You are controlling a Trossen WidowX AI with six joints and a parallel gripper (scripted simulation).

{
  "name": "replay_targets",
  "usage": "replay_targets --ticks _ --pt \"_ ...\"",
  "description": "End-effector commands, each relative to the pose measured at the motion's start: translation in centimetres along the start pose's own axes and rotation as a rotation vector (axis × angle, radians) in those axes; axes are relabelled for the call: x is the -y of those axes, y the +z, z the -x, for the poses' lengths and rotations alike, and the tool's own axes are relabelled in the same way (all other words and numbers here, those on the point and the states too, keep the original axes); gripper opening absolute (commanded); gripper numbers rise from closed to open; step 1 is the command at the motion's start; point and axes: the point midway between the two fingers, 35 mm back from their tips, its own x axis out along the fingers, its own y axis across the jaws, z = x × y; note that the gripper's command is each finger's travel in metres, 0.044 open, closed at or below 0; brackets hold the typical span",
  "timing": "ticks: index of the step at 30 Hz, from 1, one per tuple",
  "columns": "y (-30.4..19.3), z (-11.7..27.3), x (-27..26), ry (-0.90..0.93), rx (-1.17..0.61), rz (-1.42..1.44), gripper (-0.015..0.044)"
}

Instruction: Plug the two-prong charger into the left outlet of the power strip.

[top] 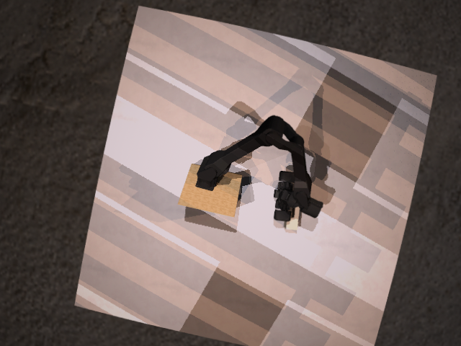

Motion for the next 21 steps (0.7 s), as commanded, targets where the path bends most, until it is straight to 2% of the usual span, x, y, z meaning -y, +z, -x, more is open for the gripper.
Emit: replay_targets --ticks 1,21 --pt "1.22 0.11 -0.10 -0.005 0.025 0.025 0.0000" --pt "2.00 0.21 -0.17 -0.005 0.025 0.026 0.0000"
